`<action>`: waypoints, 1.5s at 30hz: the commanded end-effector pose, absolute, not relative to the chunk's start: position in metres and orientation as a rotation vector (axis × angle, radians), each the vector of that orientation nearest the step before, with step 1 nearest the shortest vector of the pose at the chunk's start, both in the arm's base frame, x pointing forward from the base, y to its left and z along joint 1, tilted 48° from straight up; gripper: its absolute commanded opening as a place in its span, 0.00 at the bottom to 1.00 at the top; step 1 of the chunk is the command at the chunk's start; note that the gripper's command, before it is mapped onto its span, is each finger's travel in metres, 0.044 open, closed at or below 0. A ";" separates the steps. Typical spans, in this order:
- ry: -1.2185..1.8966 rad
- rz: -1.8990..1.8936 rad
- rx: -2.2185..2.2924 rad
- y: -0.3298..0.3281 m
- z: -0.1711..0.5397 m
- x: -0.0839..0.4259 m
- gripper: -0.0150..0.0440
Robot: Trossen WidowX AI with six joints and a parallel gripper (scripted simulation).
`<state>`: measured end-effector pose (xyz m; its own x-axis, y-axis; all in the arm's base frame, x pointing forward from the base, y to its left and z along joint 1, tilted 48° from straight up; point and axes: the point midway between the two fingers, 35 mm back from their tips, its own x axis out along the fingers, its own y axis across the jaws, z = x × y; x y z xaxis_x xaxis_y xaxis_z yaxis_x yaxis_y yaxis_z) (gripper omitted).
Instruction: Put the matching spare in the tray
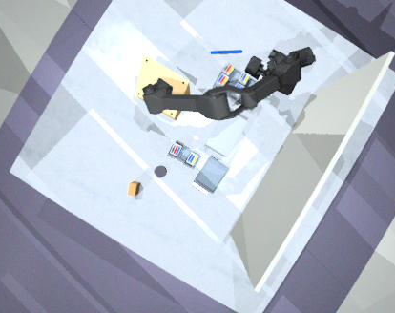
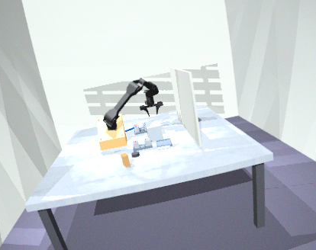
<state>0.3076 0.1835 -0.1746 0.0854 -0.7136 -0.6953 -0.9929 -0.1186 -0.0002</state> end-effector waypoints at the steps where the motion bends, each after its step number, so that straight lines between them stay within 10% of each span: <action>1: 1.686 0.765 -1.895 0.176 -0.180 0.307 0.76; 45: 1.689 0.760 -1.898 0.124 -0.228 0.312 0.76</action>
